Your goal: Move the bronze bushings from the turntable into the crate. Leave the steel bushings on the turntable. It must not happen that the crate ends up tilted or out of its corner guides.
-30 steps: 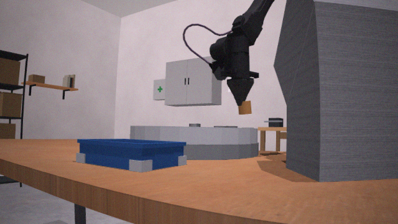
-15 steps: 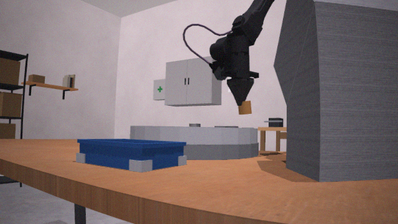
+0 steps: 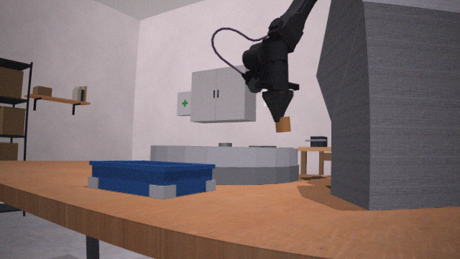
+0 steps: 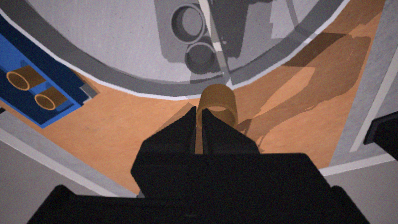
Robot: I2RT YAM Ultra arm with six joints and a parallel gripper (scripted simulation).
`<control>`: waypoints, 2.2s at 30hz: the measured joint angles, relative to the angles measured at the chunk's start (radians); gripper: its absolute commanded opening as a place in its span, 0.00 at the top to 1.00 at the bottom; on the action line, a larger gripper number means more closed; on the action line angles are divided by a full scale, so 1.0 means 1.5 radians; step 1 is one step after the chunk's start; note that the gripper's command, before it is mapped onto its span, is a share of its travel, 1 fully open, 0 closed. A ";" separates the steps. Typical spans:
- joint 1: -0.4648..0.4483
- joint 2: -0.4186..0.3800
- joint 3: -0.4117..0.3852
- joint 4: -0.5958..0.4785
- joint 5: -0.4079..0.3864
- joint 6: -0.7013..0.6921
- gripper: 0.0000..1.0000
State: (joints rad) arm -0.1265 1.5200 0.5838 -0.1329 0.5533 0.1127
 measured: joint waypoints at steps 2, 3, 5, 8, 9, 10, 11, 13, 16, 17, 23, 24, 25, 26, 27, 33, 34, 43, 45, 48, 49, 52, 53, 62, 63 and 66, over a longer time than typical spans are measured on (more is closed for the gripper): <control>0.001 0.000 0.000 0.000 0.001 0.001 1.00; 0.003 0.000 0.000 0.000 0.001 0.002 1.00; 0.004 0.000 0.000 0.000 0.001 0.003 1.00; 0.009 0.001 0.002 -0.002 0.004 0.006 1.00; 0.011 0.003 0.004 -0.001 0.005 0.008 1.00; 0.014 0.005 0.007 -0.001 0.006 0.010 1.00; 0.018 0.009 0.009 -0.001 0.007 0.013 1.00; 0.026 0.017 0.013 -0.001 0.010 0.019 1.00; 0.042 0.032 0.020 -0.003 0.017 0.032 1.00; 0.048 0.039 0.023 -0.005 0.019 0.037 1.00; 0.081 0.073 0.041 -0.010 0.031 0.070 1.00; 0.087 0.079 0.046 -0.012 0.034 0.077 1.00; 0.094 0.087 0.051 -0.013 0.038 0.084 1.00; 0.102 0.097 0.057 -0.015 0.041 0.092 1.00; 0.111 0.107 0.064 -0.016 0.045 0.100 1.00; 0.172 0.182 0.117 -0.030 0.063 0.160 1.00; 0.182 0.196 0.129 -0.034 0.067 0.171 1.00; 0.249 0.307 0.232 -0.076 0.091 0.260 1.00; 0.267 0.340 0.266 -0.089 0.095 0.282 1.00; 0.295 0.389 0.320 -0.110 0.100 0.313 1.00; 0.303 0.405 0.338 -0.118 0.101 0.323 1.00; 0.325 0.452 0.396 -0.144 0.105 0.352 1.00; 0.330 0.467 0.415 -0.153 0.107 0.361 1.00; 0.361 0.567 0.554 -0.229 0.115 0.421 1.00; 0.366 0.581 0.573 -0.238 0.115 0.428 1.00; 0.380 0.620 0.630 -0.266 0.116 0.445 1.00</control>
State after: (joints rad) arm 0.4431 2.4496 1.5295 -0.5312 0.7277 0.7799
